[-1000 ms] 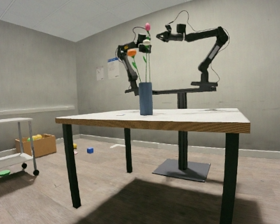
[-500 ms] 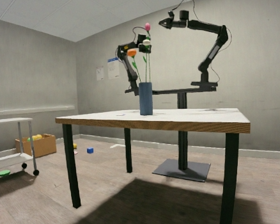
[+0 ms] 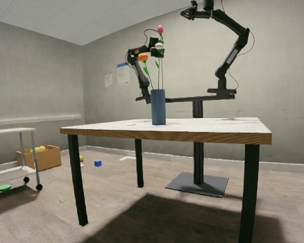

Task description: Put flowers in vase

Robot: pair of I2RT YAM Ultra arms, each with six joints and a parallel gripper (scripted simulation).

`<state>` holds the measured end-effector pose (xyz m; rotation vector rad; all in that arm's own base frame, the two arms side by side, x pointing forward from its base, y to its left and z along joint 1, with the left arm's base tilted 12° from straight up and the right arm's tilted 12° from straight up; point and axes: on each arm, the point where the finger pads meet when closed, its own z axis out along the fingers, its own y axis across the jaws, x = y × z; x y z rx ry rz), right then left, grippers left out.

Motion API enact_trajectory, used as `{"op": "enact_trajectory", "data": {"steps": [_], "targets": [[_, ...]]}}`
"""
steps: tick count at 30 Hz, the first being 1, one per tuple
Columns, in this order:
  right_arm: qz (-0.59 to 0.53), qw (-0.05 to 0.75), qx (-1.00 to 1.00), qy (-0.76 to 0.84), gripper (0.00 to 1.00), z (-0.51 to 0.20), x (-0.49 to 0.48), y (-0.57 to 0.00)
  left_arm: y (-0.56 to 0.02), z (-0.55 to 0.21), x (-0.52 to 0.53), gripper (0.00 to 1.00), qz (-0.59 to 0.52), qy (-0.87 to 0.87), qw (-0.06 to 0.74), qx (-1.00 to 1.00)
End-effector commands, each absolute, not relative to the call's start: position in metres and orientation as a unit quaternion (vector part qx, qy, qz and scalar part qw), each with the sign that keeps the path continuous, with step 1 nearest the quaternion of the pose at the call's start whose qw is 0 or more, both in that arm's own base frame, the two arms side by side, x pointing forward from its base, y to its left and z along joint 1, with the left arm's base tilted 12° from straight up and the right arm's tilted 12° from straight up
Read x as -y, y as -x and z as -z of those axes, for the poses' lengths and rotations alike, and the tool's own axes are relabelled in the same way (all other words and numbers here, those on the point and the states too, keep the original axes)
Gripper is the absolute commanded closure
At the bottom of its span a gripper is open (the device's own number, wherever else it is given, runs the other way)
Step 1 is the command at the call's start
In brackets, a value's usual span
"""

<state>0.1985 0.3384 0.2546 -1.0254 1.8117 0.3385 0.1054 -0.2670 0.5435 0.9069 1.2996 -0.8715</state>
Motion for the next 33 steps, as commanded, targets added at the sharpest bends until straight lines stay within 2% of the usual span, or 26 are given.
{"op": "enact_trajectory", "data": {"steps": [1,33], "targets": [[-0.154,0.509,-0.737,0.416,1.0,-0.269,-0.337,-0.199,-0.092,-0.549,0.252,0.7,0.386,-0.415,0.586,-0.579],[-0.135,0.517,-0.75,0.389,1.0,-0.282,-0.363,-0.265,-0.051,-0.591,0.156,0.7,0.417,-0.416,0.569,-0.574]]}}
